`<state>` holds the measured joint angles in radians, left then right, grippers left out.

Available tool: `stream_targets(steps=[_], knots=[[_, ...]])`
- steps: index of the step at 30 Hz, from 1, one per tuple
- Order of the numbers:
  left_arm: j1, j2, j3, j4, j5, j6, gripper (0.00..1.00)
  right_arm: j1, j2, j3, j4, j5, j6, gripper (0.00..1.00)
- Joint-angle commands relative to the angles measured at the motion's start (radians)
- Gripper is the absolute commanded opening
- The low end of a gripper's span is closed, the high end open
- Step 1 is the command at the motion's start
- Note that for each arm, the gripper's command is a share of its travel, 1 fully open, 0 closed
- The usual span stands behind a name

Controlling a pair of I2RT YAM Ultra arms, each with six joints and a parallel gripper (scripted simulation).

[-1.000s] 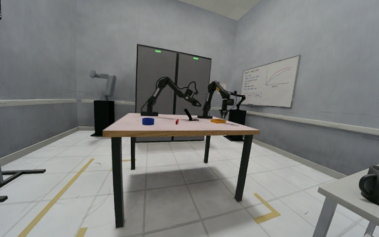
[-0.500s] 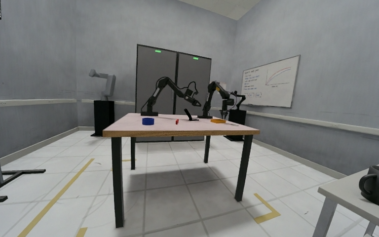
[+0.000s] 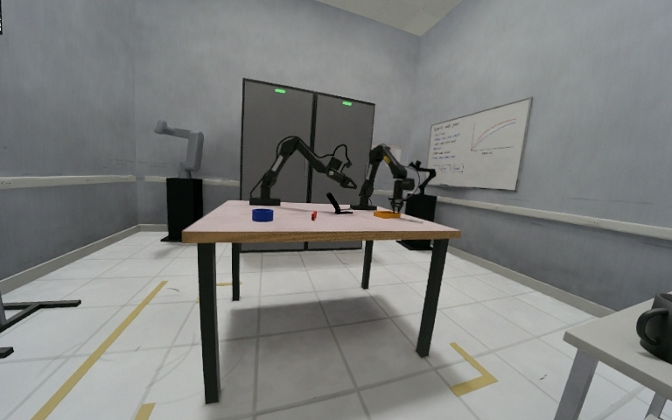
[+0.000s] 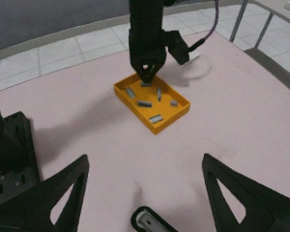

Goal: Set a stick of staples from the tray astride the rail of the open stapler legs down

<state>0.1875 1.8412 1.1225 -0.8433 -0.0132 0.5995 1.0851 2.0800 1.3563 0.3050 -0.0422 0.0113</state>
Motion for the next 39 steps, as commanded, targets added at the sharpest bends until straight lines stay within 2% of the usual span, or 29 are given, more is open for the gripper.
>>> stream_targets(steps=[1,16,24,26,33,34,39], knots=[[-0.010,0.018,-0.029,0.038,0.013,0.004,0.27,0.002,-0.007,0.027,0.021,0.002,0.002,1.00],[-0.010,0.032,-0.040,0.056,0.013,0.004,0.27,0.002,-0.007,0.027,0.021,0.002,0.002,1.00],[-0.002,0.034,-0.026,0.052,0.013,0.013,0.15,0.002,-0.007,0.027,0.021,0.002,0.002,1.00],[-0.002,0.034,-0.026,0.052,0.013,0.013,0.15,0.002,-0.007,0.027,0.021,0.002,0.002,1.00],[0.001,0.037,-0.023,0.047,0.013,0.016,0.05,0.002,-0.007,0.027,0.021,0.002,0.002,1.00],[0.001,0.037,-0.023,0.047,0.013,0.016,0.01,0.002,-0.007,0.027,0.021,0.002,0.002,1.00],[0.007,0.039,-0.018,0.043,0.013,0.018,0.01,0.002,-0.007,0.027,0.021,0.002,0.002,1.00]])
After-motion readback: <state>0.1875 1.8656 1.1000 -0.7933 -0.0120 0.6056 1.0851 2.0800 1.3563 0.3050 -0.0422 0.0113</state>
